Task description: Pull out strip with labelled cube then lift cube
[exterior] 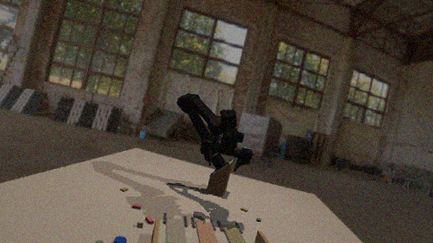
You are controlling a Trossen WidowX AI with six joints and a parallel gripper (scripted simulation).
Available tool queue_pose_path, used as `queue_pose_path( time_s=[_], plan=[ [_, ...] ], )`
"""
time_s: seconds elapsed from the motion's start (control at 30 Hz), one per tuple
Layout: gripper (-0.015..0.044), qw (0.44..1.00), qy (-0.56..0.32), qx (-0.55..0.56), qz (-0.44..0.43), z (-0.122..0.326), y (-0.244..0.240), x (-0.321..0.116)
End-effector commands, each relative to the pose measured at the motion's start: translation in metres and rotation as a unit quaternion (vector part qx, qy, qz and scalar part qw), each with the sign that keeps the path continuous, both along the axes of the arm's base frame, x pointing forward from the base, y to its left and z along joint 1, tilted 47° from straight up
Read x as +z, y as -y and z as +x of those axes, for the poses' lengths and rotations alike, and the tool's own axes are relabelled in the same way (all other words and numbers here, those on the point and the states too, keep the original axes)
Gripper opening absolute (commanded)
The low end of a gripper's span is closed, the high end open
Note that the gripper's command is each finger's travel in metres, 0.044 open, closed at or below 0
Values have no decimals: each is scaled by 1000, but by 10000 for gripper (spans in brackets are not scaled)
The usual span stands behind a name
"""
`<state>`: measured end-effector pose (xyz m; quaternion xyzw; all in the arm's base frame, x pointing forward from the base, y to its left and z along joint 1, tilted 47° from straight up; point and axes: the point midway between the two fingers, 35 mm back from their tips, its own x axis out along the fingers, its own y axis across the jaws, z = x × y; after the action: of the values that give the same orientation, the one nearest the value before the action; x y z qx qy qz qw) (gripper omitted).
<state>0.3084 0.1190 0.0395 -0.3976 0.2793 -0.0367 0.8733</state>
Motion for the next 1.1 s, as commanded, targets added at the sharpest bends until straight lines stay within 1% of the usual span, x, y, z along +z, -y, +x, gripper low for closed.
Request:
queue_pose_path(
  time_s=[0.0,0.2,0.27,0.47,0.7,0.93,1.07],
  plan=[
    [400,1000,-9,9,-3,-5,-3,-5],
    [400,1000,-9,9,-3,-5,-3,-5],
    [347,1000,-20,2,-8,-1,-2,-8],
    [190,989,-125,-62,-55,32,8,-33],
    [6,951,-251,-146,-102,58,36,-58],
    [0,892,-366,-228,-138,69,71,-71],
    [0,881,-382,-240,-143,71,77,-71]
  ],
)
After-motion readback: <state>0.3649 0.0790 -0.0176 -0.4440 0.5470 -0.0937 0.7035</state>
